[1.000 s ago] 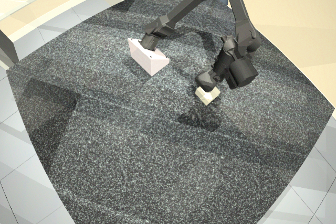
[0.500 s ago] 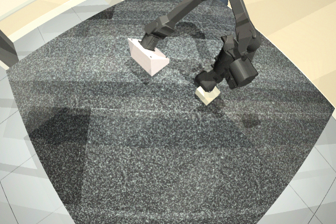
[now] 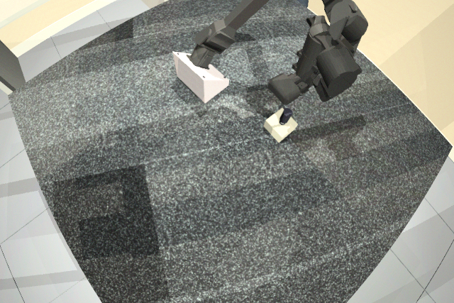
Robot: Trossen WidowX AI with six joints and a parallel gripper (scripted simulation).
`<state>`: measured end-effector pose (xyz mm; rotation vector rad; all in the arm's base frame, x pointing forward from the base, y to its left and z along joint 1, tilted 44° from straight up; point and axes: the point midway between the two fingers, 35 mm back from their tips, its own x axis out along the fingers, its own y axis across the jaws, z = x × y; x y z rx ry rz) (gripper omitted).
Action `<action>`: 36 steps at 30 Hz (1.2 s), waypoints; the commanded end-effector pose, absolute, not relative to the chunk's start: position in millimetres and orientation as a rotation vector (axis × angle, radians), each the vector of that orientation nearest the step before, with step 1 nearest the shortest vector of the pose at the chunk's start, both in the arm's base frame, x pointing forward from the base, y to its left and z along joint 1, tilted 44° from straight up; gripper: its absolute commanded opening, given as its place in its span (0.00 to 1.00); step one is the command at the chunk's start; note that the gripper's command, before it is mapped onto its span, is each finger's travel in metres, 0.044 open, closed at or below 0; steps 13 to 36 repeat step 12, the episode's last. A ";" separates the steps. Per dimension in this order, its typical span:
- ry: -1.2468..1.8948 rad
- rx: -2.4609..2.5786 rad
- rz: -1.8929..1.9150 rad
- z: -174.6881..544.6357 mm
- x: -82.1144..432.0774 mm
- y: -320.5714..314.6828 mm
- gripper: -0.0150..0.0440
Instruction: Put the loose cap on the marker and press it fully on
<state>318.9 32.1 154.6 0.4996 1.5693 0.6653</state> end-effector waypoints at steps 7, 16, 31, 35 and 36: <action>1.568 0.495 0.662 156.6 319.3 29.5 0.79; 1.568 0.495 0.662 156.6 319.3 29.5 1.00; 1.568 0.495 0.662 156.6 319.3 29.5 1.00; 1.568 0.495 0.662 156.6 319.3 29.5 1.00; 1.568 0.495 0.662 156.6 319.3 29.5 1.00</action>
